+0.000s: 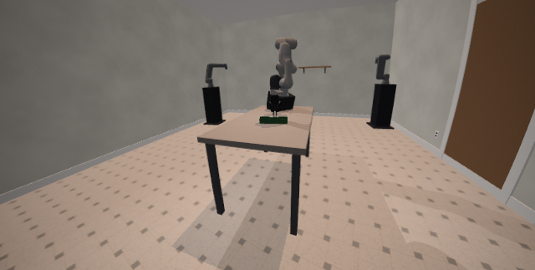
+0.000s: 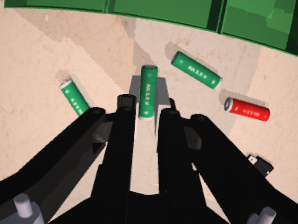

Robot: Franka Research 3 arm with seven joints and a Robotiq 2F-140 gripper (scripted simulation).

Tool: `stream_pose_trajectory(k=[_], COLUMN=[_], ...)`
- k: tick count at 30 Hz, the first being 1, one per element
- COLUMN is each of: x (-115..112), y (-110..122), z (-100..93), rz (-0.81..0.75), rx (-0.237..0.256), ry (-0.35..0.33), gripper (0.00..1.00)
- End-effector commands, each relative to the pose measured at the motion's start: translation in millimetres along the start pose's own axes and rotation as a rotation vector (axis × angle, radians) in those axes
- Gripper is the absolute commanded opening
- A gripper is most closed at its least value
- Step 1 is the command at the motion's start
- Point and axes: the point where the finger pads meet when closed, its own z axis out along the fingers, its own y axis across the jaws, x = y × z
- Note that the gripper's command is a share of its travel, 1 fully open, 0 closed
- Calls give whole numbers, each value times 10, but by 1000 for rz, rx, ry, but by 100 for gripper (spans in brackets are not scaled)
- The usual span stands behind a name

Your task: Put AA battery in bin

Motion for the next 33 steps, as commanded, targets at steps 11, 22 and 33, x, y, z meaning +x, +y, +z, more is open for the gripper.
stream_pose_trajectory(k=[11, 22, 33], x=[8, 8, 8], y=[-6, -6, -6], z=[-437, -537, -537], rz=[2, 2, 2], rx=[2, 2, 2], ry=[0, 0, 0], gripper=[5, 5, 5])
